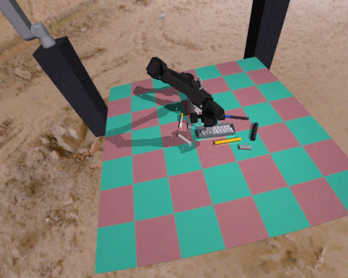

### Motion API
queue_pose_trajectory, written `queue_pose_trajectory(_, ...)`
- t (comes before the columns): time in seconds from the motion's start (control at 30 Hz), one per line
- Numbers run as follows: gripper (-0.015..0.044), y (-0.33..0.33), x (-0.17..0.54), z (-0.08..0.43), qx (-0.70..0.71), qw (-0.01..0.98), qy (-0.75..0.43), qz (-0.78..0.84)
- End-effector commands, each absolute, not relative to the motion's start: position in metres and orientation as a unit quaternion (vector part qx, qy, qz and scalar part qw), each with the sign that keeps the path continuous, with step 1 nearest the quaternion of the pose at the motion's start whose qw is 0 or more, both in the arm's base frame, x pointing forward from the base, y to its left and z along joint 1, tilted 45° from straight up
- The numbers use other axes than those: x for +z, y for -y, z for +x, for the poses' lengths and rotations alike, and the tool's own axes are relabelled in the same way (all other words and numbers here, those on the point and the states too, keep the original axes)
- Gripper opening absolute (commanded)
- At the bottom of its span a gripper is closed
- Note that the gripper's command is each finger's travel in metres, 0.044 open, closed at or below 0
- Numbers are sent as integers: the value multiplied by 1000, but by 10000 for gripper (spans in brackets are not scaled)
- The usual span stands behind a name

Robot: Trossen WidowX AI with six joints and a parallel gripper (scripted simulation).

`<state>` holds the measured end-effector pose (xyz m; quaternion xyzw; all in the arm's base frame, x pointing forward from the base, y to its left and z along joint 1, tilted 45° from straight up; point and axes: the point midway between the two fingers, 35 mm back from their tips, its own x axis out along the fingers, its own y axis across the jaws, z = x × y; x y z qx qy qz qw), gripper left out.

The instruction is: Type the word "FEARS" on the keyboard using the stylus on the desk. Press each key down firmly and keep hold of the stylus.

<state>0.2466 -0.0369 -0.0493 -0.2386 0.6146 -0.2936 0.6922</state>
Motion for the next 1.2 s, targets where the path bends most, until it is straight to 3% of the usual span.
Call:
queue_pose_trajectory(0.0,0,31,-60,230,-292,686,-621,-243)
queue_pose_trajectory(0.3,0,30,-61,230,-292,686,-621,-243)
queue_pose_trajectory(0.6,0,-28,-116,238,-291,687,-621,-241)
queue_pose_trajectory(0.93,0,-30,-115,238,-291,687,-621,-241)
queue_pose_trajectory(1.17,0,-71,-74,235,-290,687,-622,-240)
